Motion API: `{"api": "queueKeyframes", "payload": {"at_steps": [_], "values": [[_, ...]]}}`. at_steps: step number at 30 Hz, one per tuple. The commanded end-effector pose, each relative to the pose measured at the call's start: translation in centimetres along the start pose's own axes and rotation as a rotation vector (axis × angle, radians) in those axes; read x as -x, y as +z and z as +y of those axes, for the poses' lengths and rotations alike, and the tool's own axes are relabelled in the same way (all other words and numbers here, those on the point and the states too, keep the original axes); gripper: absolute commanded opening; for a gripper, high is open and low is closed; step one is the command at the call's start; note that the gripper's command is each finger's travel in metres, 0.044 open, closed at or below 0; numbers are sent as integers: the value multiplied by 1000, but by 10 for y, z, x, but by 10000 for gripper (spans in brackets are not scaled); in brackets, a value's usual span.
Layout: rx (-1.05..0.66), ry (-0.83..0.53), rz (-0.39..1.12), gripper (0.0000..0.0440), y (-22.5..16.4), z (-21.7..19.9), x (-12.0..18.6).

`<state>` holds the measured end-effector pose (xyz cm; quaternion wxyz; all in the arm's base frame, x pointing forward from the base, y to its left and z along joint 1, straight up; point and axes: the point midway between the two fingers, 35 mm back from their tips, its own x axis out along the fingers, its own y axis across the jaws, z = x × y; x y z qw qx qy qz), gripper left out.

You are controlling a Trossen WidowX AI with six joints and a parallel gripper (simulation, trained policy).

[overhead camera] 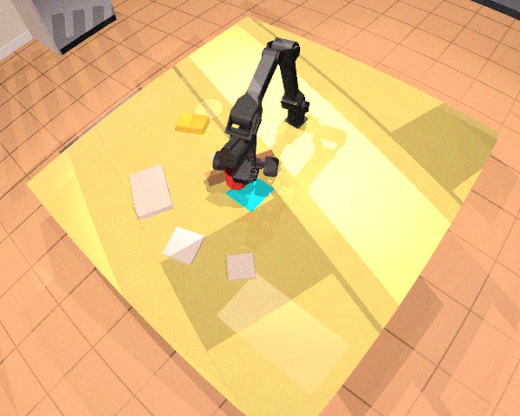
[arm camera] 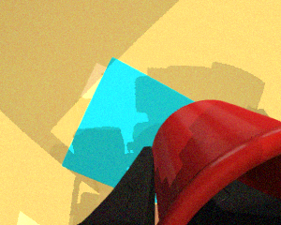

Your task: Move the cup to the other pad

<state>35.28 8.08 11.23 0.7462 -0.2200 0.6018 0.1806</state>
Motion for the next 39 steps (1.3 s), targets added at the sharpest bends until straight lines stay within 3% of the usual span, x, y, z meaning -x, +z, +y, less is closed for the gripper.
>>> {"api": "queueKeyframes", "payload": {"at_steps": [1,12,18,22,26,39], "values": [[2,-4,1,0,3,8,-8],[-14,-17,8,15,0,19,-38],[-27,-17,7,60,-3,20,-49],[-35,-16,-25,106,1,16,-43],[-35,-12,-59,100,4,15,-34],[-34,16,-109,155,-6,18,-9]]}}
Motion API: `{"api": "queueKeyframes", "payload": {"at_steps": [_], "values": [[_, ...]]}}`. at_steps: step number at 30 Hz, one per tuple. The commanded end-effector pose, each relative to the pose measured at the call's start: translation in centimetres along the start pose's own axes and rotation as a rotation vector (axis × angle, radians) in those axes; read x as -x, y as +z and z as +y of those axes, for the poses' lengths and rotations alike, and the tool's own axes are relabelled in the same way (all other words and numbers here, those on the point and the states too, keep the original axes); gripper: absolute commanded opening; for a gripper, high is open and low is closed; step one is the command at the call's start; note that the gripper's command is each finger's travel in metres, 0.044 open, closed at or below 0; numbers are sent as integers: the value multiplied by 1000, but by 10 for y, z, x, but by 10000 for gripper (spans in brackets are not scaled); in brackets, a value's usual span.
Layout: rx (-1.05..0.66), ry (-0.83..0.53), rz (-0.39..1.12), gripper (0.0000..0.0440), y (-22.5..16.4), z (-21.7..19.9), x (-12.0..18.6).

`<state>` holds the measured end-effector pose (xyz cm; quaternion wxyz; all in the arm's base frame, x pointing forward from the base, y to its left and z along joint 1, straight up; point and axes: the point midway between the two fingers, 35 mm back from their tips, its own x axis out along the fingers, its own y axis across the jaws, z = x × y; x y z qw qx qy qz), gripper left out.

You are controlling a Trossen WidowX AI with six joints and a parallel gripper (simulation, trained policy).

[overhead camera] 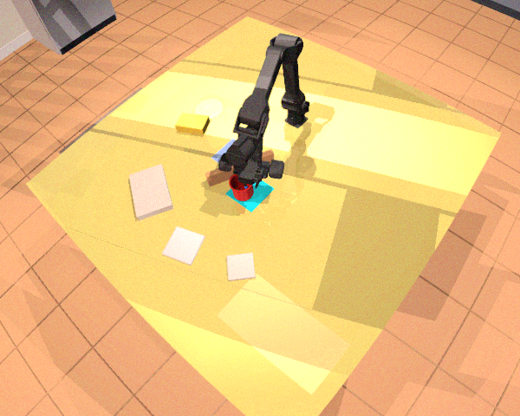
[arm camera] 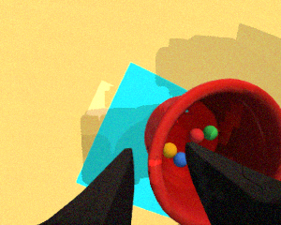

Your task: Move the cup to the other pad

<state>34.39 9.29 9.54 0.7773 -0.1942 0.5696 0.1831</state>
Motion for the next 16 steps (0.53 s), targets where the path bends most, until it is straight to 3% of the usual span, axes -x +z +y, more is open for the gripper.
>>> {"api": "queueKeyframes", "payload": {"at_steps": [1,12,16], "values": [[3,8,-18,160,-1,1,9],[-6,10,-95,218,1,1,39],[-7,1,-131,268,5,-2,52]]}}
